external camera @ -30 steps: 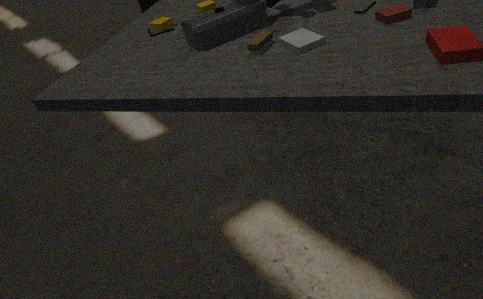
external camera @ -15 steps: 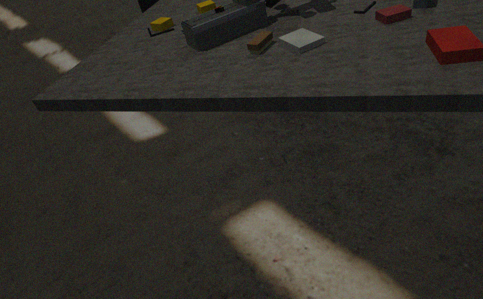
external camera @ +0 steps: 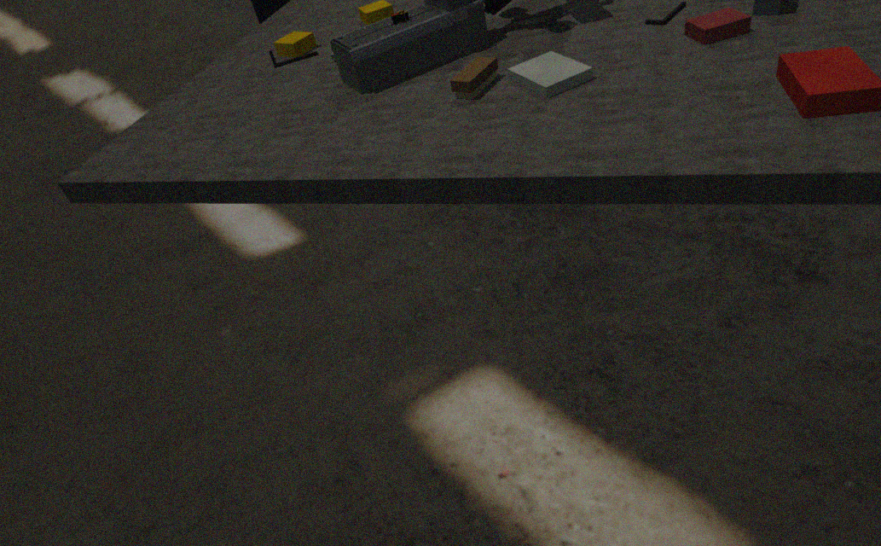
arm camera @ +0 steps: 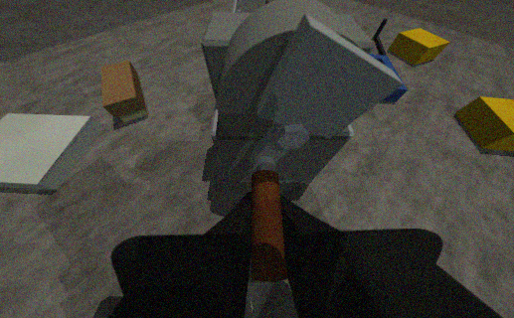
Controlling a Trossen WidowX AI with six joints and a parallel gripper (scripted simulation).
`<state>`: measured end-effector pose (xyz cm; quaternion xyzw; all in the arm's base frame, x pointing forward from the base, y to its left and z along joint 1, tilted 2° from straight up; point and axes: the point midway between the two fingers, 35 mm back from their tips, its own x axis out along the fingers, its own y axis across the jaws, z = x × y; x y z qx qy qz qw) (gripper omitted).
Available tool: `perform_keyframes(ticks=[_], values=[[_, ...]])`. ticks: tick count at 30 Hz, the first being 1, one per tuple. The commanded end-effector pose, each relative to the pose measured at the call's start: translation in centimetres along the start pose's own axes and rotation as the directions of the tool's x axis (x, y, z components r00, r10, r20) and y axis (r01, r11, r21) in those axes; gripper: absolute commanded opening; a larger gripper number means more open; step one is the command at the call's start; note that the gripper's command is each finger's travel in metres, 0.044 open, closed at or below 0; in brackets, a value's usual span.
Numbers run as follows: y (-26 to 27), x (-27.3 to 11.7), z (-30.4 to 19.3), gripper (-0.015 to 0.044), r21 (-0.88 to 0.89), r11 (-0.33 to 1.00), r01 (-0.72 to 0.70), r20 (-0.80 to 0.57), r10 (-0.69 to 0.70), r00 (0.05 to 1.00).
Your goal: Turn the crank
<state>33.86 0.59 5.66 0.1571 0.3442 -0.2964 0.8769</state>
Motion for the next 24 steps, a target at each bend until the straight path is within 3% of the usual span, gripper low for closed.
perform_keyframes(ticks=[1, 24], values=[[-0.86, 0.25, -0.25, 0.0000, -0.005, 1.000, 0.023, -0.005, -0.023, 1.000], [-1.06, 0.24, -0.24, 0.0000, -0.005, 1.000, 0.023, -0.005, -0.023, 1.000]])
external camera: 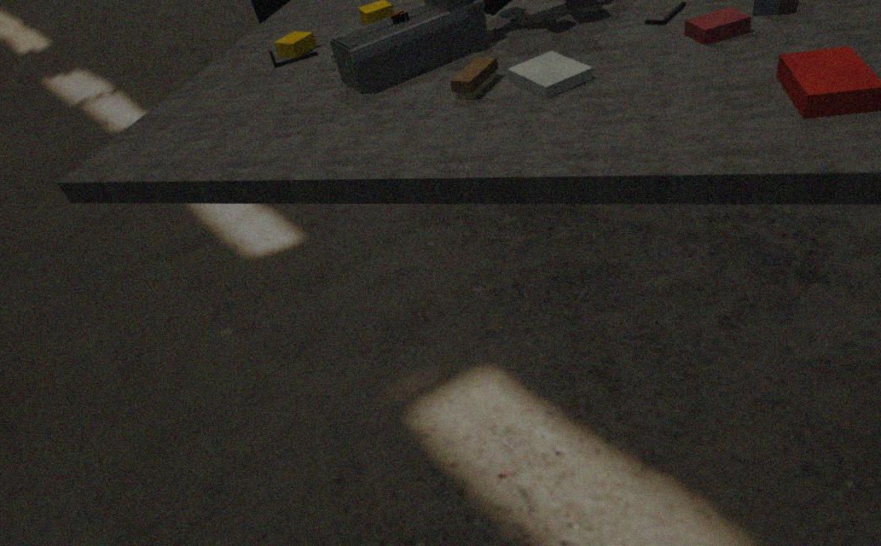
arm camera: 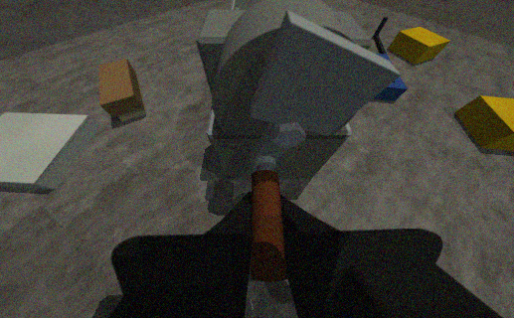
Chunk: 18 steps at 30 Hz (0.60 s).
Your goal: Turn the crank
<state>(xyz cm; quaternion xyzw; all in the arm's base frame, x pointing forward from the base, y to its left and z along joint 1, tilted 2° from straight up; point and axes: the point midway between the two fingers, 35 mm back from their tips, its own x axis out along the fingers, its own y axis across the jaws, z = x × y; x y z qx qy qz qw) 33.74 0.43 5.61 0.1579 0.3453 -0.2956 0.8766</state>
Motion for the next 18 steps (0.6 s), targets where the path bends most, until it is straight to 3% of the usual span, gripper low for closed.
perform_keyframes(ticks=[1, 18], values=[[-0.88, 0.20, -0.22, 0.0000, -0.005, 1.000, 0.025, -0.002, -0.025, 1.000], [-1.16, 0.18, -0.20, 0.0000, -0.006, 1.000, 0.025, -0.002, -0.025, 1.000]])
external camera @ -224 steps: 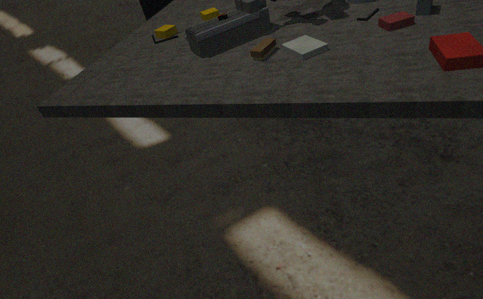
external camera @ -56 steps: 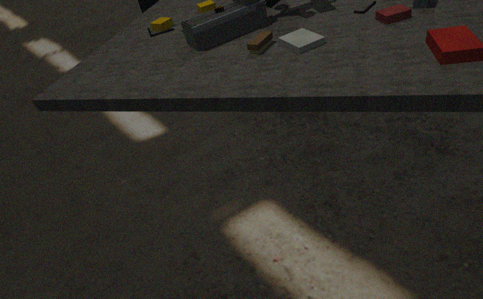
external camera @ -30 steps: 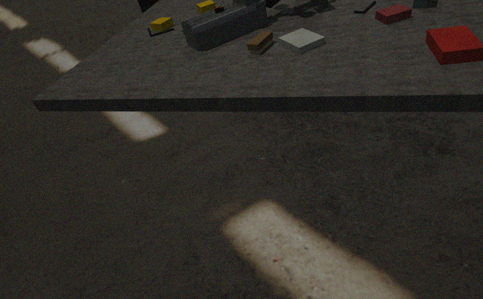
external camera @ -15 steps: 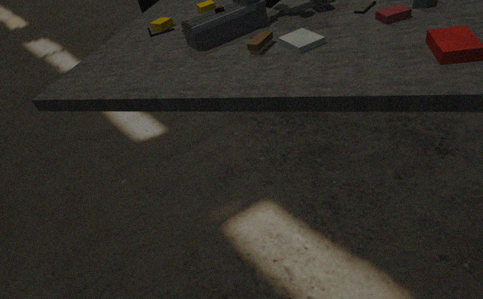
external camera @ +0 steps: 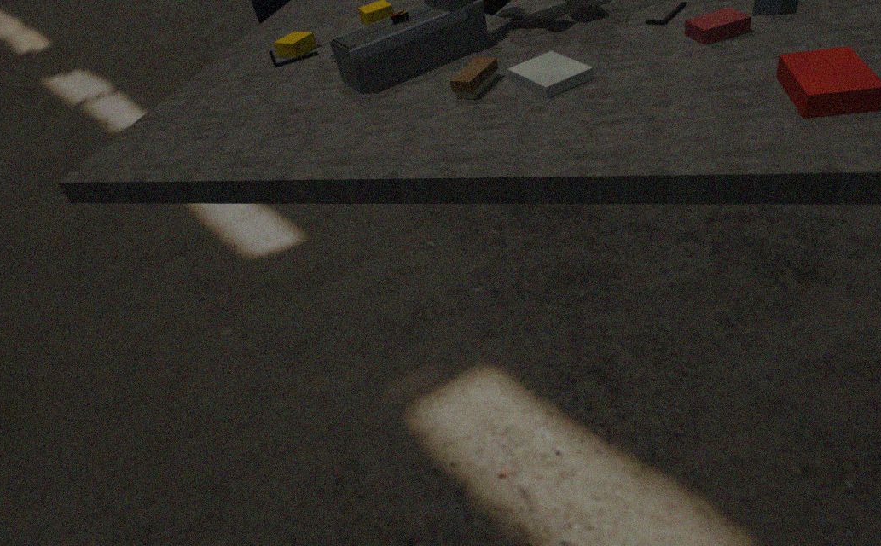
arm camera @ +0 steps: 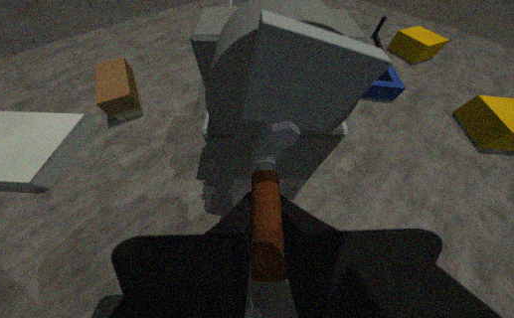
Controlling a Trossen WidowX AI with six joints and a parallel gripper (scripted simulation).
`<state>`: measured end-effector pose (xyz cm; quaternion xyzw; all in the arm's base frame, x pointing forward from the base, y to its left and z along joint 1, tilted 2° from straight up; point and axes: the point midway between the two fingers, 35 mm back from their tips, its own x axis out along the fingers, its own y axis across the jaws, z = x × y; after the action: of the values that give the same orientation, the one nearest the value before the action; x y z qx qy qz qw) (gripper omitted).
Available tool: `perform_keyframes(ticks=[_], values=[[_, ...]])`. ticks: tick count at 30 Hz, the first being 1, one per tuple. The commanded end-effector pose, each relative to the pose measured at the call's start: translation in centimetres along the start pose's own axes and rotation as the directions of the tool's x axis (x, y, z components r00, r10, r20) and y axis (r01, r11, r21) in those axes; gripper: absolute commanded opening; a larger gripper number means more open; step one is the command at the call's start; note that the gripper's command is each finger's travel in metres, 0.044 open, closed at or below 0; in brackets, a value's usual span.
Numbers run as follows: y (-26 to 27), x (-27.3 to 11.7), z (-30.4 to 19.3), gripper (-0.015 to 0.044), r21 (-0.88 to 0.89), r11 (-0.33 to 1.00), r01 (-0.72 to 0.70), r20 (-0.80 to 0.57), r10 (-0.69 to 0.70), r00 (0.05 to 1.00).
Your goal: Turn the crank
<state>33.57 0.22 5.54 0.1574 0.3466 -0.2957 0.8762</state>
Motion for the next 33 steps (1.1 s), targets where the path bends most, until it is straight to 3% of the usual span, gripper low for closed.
perform_keyframes(ticks=[1, 33], values=[[-0.9, 0.1, -0.2, 0.0000, -0.004, 1.000, 0.024, 0.000, -0.024, 1.000], [-2.2, -0.2, 0.2, 0.0000, -0.005, 1.000, 0.024, 0.000, -0.024, 1.000]])
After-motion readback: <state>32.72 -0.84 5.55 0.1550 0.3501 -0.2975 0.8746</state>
